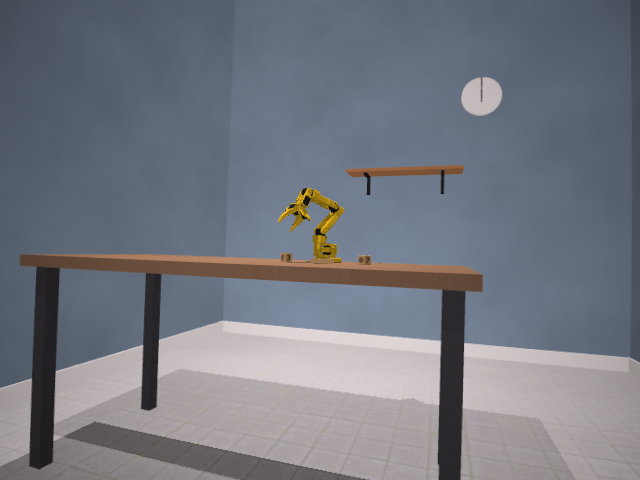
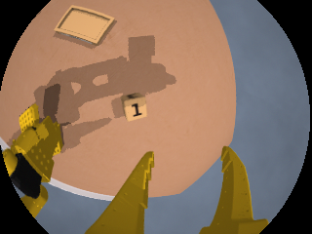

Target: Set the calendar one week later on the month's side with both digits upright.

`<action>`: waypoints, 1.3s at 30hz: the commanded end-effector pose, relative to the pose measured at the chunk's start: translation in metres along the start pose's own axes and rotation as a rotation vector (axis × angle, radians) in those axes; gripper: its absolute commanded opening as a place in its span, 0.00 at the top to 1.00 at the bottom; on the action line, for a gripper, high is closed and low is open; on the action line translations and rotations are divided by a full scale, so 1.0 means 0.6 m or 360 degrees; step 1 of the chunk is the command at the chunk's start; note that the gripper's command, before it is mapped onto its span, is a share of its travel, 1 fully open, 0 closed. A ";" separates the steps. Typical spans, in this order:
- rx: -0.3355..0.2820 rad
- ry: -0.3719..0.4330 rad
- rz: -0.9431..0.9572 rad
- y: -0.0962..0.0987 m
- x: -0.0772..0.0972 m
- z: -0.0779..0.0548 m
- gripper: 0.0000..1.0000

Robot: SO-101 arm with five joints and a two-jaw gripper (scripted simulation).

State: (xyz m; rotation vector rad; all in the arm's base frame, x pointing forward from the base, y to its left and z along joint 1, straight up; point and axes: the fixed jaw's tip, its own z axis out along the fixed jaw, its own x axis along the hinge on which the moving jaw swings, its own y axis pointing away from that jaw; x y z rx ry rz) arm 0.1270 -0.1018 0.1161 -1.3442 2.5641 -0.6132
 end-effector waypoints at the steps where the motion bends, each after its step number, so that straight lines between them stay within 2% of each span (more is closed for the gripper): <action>1: -0.0110 -0.0005 -0.0002 0.005 0.002 0.016 0.65; 4: -0.0255 -0.0015 -0.0002 0.016 0.001 0.033 0.65; 6: -0.0255 -0.0015 -0.0002 0.016 0.001 0.033 0.65; 12: -0.0522 -0.0035 -0.0001 0.041 -0.001 0.061 0.65; 16: -0.0624 -0.0042 -0.0001 0.052 -0.002 0.071 0.65; 20: -0.0651 -0.0044 -0.0001 0.055 -0.002 0.073 0.65; 39: -0.0652 -0.0044 -0.0001 0.055 -0.002 0.073 0.65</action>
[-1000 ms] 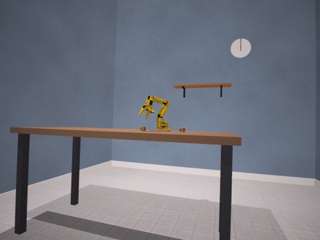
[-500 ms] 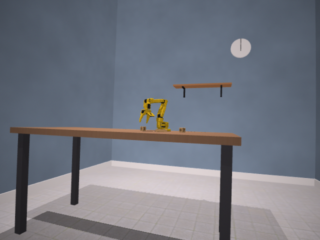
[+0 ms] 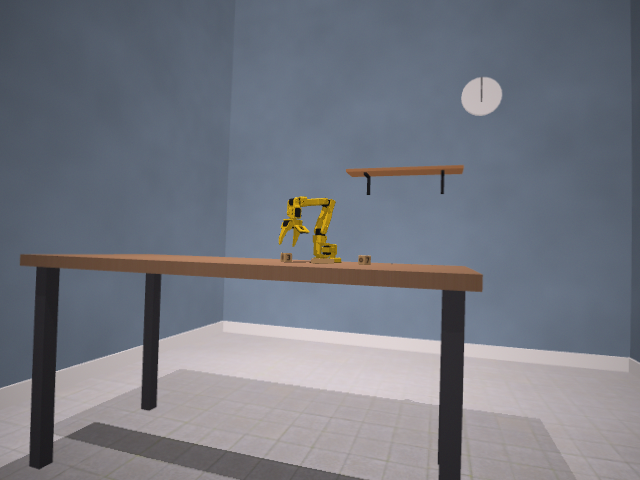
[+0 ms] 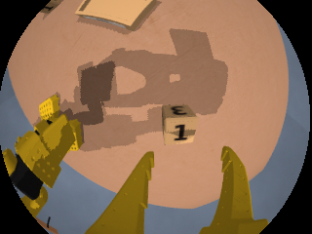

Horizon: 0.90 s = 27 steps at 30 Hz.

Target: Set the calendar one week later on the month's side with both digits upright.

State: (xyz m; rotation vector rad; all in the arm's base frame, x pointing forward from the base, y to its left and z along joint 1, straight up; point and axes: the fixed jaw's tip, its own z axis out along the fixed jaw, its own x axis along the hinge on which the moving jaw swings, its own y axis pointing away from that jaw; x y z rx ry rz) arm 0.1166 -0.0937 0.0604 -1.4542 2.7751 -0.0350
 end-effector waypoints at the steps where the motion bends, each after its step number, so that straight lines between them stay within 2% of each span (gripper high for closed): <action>1: 0.0033 0.0000 -0.0002 -0.005 0.002 -0.003 0.65; 2: -0.0010 -0.0002 0.0024 -0.003 0.005 0.003 0.65; 27: -0.0010 -0.0002 0.0024 -0.003 0.005 0.007 0.65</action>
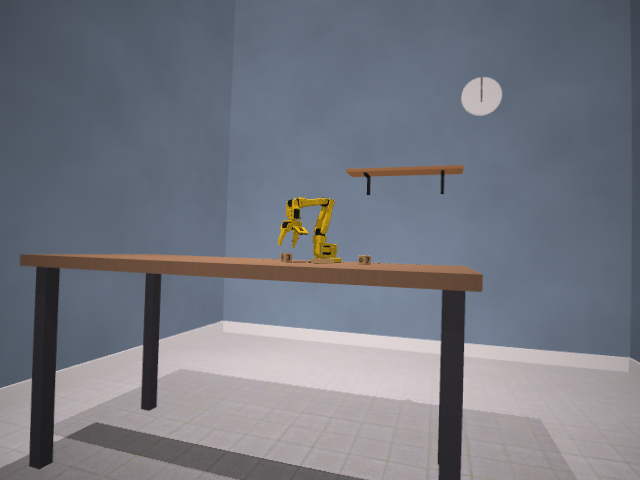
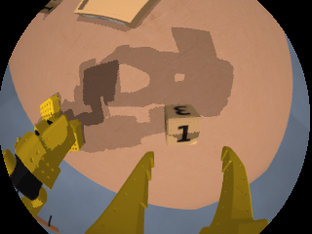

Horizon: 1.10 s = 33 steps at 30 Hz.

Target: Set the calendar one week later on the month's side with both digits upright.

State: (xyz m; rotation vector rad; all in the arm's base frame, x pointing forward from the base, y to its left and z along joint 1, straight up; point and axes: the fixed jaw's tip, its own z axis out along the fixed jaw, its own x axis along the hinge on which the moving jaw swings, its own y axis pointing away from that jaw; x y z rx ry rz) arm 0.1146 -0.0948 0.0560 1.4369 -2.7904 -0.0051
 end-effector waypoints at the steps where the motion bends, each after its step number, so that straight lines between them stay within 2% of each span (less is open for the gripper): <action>1: 0.0035 0.0000 0.0001 -0.005 0.002 0.000 0.65; 8: 0.0035 0.0000 0.0001 -0.006 0.002 0.009 0.65; 23: 0.0035 0.0000 0.0001 -0.007 0.002 0.048 0.65; 33: 0.0035 0.0000 0.0001 -0.006 0.002 0.060 0.65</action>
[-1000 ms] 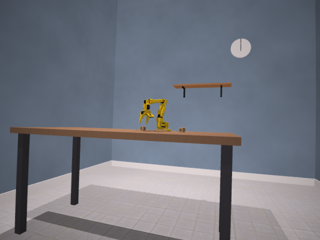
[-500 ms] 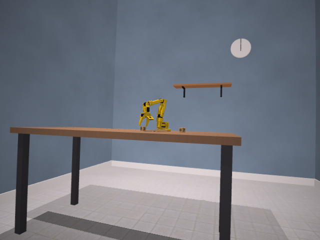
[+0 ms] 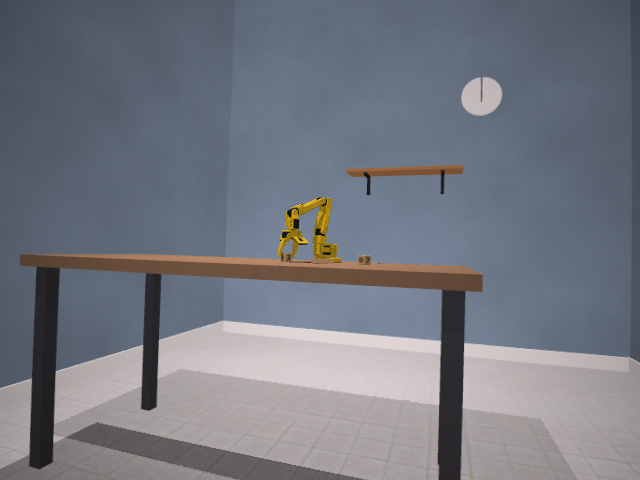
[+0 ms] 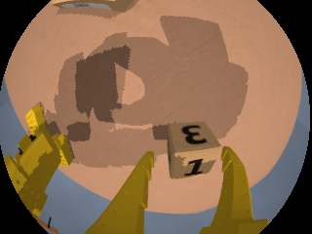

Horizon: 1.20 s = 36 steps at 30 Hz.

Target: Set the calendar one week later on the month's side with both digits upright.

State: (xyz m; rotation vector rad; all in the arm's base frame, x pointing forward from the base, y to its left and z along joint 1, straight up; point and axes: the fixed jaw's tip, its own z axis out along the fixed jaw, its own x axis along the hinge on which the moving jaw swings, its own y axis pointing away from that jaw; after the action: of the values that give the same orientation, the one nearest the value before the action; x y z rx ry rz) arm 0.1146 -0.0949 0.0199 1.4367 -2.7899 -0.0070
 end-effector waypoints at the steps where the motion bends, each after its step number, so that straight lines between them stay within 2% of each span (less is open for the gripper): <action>1: 0.0037 0.0000 0.0001 -0.005 0.002 0.000 0.65; 18: 0.0037 0.0000 0.0001 -0.006 0.002 0.002 0.66; 36: 0.0037 0.0000 0.0001 -0.015 0.002 0.001 0.76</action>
State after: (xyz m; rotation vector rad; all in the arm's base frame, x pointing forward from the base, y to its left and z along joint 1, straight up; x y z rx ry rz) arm 0.1142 -0.0945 0.0143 1.4323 -2.7816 -0.0399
